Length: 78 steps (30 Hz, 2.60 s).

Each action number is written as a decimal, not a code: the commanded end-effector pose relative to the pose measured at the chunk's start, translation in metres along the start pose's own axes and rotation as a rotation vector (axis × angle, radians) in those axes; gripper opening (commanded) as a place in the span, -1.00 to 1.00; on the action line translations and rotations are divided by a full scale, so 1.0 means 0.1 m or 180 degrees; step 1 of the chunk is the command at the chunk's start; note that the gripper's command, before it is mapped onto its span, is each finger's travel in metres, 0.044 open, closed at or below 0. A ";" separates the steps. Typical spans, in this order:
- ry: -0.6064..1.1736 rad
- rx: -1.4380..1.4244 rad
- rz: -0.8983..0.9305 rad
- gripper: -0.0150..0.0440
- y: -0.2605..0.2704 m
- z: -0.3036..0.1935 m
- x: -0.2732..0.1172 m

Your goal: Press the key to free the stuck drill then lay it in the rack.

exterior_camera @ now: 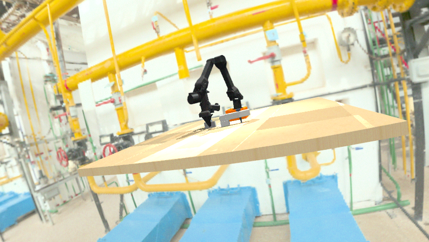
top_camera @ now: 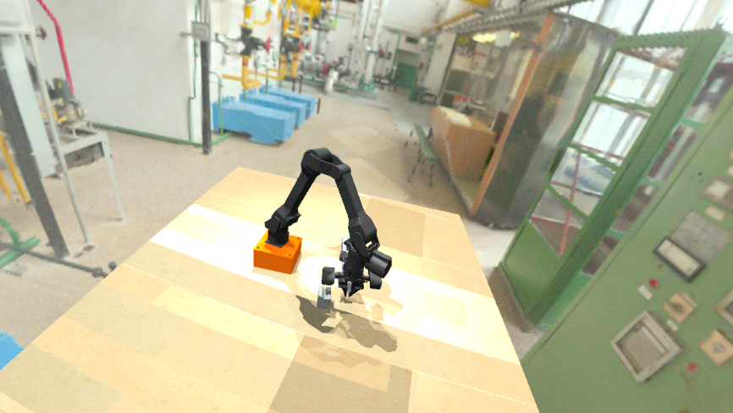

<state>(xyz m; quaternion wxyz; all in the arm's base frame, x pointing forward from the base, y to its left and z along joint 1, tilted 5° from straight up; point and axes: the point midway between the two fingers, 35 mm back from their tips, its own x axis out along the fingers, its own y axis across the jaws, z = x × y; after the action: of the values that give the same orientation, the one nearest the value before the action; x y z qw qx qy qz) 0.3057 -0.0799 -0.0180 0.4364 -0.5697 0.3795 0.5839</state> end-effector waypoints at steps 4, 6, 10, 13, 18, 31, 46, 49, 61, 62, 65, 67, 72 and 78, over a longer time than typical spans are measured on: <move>-0.0001 -0.0002 0.0001 -0.05 0.00 0.01 0.00; -0.0001 -0.0002 0.0001 0.13 0.00 0.01 0.00; 0.0000 -0.0003 0.0001 0.49 0.00 0.02 0.00; 0.0007 -0.0008 -0.0003 0.75 0.00 0.04 0.01; 0.0010 -0.0010 -0.0005 1.00 -0.01 0.07 0.01; 0.0008 -0.0010 -0.0005 1.00 -0.02 0.14 0.03; 0.0006 -0.0010 -0.0005 1.00 -0.01 0.19 0.05; 0.0009 -0.0024 -0.0017 0.82 -0.03 0.18 0.04; 0.0009 -0.0024 -0.0017 -0.25 -0.03 0.18 0.04; 0.0009 -0.0024 -0.0017 -0.33 -0.03 0.18 0.04; 0.0009 -0.0024 -0.0017 -0.40 -0.03 0.18 0.04; 0.0009 -0.0024 -0.0017 -0.45 -0.03 0.18 0.04; 0.0007 -0.0014 -0.0008 -0.49 -0.01 0.18 0.03; 0.0007 -0.0010 -0.0005 -0.49 0.00 0.18 0.02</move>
<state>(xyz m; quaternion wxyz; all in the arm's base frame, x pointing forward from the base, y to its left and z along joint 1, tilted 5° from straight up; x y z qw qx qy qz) 0.3010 -0.0627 -0.0197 0.4342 -0.5728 0.3777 0.5837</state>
